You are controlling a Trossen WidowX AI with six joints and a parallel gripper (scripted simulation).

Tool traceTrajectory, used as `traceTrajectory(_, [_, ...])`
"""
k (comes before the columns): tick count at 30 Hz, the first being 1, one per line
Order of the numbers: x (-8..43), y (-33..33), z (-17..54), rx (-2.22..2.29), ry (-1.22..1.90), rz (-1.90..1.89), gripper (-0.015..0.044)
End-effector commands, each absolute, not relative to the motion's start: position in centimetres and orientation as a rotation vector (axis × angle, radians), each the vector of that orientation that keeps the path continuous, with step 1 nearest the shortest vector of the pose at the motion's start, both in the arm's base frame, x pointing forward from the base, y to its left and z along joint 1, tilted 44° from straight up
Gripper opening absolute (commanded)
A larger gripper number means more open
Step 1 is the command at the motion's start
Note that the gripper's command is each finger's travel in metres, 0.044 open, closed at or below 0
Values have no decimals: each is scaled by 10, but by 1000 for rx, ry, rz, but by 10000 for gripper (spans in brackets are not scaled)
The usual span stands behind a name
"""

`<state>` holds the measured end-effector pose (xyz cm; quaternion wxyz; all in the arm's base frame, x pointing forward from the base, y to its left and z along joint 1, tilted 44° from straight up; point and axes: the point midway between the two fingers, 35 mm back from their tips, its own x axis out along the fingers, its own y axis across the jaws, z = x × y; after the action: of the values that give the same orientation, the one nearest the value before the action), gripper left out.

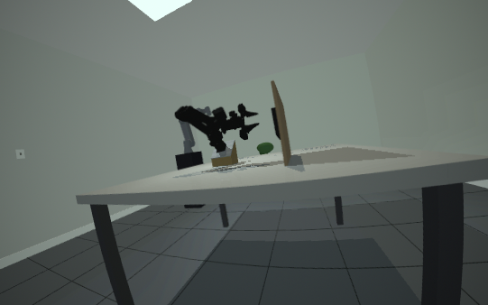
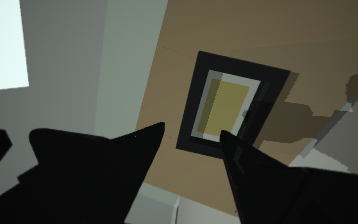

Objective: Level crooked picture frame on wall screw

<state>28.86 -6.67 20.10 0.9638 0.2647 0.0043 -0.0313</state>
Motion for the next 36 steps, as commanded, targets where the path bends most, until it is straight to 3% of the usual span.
traceTrajectory(1, [284,-64,207,539,6,-65,260])
traceTrajectory(18, [195,-26,224,513,13,-62,260])
traceTrajectory(36, [194,-26,224,513,13,-62,260])
